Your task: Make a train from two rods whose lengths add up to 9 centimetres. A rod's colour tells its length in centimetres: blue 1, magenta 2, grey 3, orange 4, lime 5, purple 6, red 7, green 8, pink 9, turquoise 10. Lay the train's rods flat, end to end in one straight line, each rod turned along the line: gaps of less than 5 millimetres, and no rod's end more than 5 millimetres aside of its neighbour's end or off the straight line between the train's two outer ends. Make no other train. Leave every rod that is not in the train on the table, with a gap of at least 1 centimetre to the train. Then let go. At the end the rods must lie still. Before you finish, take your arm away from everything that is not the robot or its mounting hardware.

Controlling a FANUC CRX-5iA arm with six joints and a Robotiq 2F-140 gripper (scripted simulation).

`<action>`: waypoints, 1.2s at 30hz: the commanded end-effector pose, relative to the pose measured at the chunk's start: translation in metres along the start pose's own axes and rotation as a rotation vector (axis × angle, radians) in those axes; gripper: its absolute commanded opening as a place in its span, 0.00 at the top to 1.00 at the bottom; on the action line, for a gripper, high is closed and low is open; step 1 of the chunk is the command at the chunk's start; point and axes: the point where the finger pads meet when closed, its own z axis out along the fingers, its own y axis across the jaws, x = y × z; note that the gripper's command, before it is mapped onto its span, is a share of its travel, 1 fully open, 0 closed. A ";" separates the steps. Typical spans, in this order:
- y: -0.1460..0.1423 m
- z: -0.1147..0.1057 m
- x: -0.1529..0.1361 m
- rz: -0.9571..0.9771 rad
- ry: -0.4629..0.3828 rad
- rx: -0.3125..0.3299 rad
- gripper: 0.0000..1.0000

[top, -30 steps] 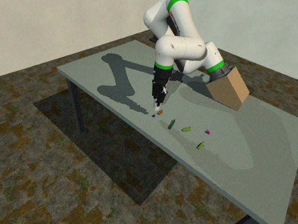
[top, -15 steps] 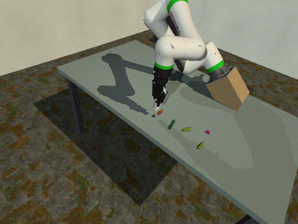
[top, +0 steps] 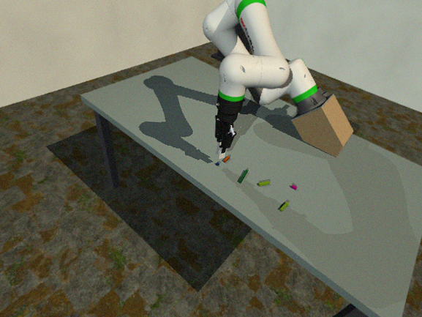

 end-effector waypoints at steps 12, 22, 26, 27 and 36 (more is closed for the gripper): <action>0.000 0.020 0.001 0.000 0.000 0.000 0.85; 0.001 0.031 0.001 0.000 0.000 0.000 0.85; 0.001 0.035 0.001 0.000 0.000 0.000 0.85; 0.001 0.036 0.001 0.000 0.000 0.000 0.85; 0.001 0.039 0.001 0.000 0.000 0.000 0.85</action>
